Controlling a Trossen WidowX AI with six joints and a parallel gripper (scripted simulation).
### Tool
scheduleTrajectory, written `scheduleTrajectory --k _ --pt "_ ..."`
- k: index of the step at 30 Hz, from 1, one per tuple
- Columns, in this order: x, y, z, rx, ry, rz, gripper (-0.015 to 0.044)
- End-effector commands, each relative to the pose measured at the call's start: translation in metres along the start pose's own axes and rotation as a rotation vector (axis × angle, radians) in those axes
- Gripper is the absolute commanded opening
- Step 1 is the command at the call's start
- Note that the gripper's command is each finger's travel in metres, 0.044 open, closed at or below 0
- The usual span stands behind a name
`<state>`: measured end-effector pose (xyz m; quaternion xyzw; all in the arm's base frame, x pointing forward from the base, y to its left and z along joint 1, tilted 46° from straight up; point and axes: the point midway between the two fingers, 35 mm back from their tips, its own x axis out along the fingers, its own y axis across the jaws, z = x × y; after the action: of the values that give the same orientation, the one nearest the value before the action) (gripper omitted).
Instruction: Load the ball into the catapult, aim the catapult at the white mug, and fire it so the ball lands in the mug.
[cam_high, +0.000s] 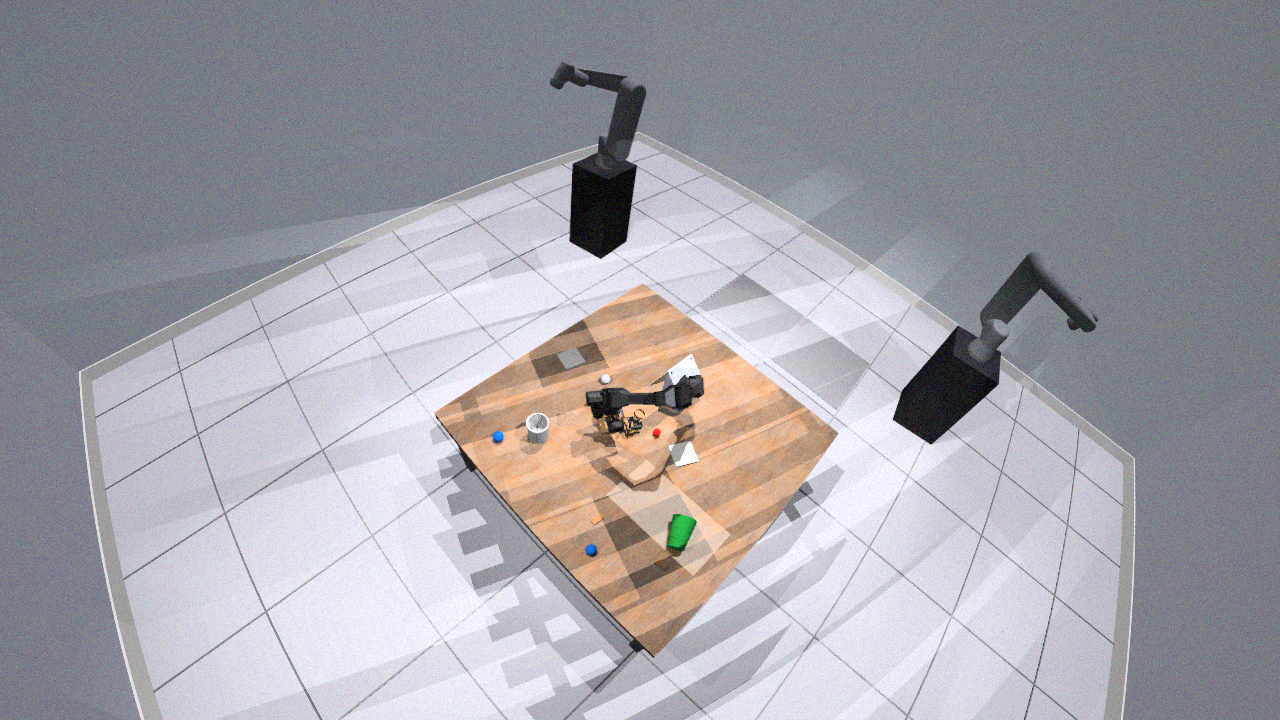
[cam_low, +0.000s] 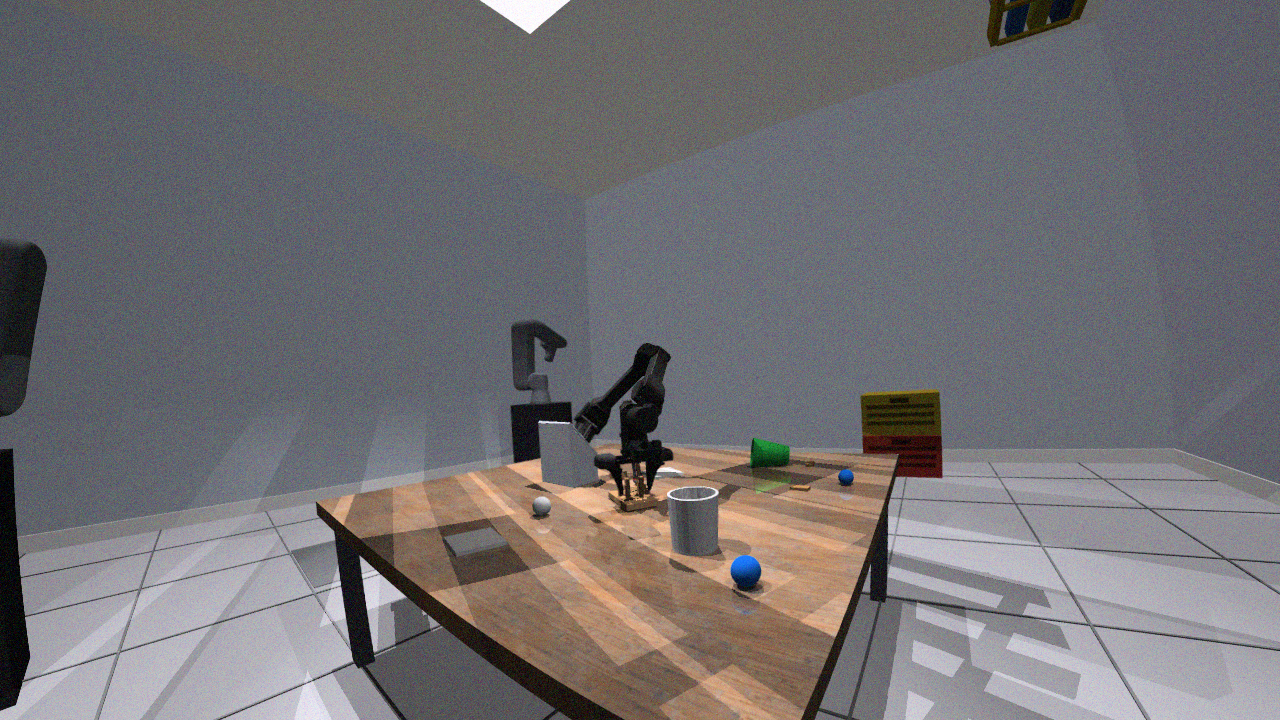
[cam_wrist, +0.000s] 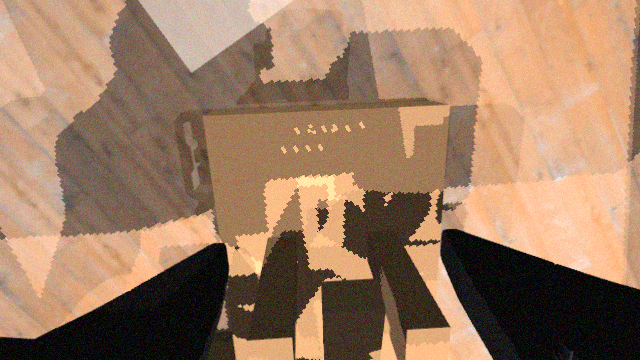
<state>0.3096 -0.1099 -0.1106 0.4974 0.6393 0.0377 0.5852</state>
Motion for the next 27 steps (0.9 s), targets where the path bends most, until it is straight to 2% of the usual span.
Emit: scheduleTrajectory --k 1,5,11,12,15,17,27 --pt "-0.001 0.0 0.0 0.0 -0.001 0.001 0.0256" --pt "-0.001 0.0 0.0 0.0 -0.001 0.001 0.0151" --pt "-0.001 0.0 0.0 0.0 -0.001 0.001 0.0111" --pt "-0.004 0.0 0.0 0.0 -0.001 0.0 0.0085" --pt "-0.039 -0.001 0.001 0.001 -0.002 -0.002 0.0006" --pt "-0.051 -0.001 0.0 0.001 -0.001 -0.002 0.0" --pt "-0.041 0.0 0.003 0.005 -0.004 0.002 0.0"
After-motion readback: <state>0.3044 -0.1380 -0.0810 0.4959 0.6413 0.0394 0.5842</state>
